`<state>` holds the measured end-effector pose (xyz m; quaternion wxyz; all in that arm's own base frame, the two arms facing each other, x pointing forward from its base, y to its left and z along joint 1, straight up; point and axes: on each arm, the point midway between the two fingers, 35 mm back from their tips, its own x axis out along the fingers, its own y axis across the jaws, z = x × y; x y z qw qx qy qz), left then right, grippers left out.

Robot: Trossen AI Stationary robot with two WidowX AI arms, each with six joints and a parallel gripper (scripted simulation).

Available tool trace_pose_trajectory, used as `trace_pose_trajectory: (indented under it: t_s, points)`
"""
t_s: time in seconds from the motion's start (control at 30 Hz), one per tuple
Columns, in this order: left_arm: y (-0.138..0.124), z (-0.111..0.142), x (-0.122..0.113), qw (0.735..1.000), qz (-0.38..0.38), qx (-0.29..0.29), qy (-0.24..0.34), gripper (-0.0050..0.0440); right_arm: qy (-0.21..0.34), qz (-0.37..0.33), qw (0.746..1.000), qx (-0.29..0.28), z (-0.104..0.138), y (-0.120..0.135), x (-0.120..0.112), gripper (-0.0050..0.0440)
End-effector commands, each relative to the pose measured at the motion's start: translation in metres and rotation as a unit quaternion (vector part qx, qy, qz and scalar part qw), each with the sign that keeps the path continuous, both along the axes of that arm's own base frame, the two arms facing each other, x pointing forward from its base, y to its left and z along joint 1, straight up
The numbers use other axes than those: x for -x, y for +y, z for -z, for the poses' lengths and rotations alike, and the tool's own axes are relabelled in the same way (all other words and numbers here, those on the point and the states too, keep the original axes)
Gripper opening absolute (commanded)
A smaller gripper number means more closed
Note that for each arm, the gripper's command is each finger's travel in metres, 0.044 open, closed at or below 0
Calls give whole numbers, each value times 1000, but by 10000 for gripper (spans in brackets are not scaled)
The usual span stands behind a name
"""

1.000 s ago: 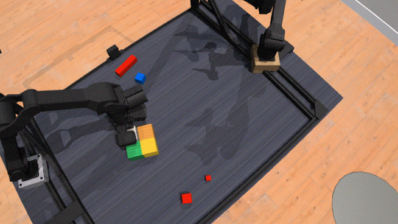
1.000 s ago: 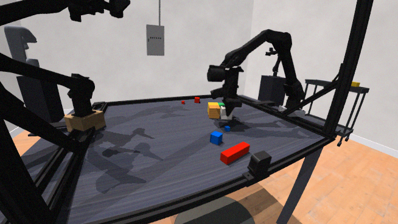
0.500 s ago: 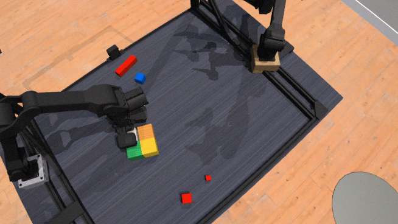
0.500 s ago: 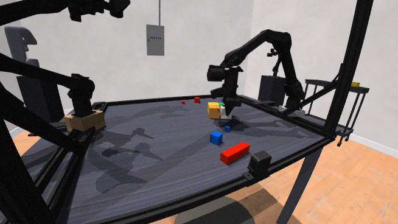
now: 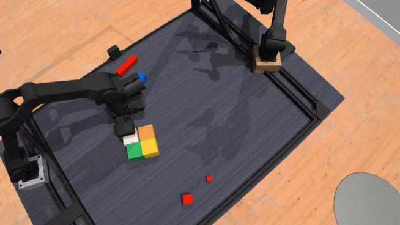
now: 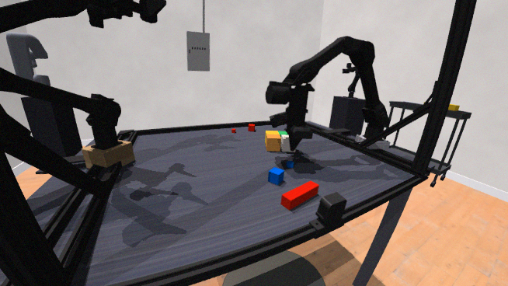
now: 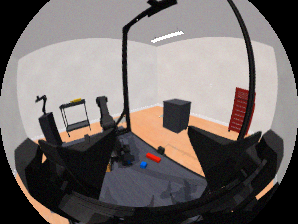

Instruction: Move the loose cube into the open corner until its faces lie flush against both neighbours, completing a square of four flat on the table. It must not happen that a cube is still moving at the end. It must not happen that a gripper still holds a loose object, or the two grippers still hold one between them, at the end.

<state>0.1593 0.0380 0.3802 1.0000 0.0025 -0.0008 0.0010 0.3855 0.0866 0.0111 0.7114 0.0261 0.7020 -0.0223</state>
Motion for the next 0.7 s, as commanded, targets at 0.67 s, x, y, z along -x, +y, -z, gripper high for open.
trace_pose_trajectory:
  t_s: [0.67]
  points:
    - [0, 0, 0, 1000, 1, 3, 0, 400, 1, 0, 1000, 0, -43, 4, -2, 0]
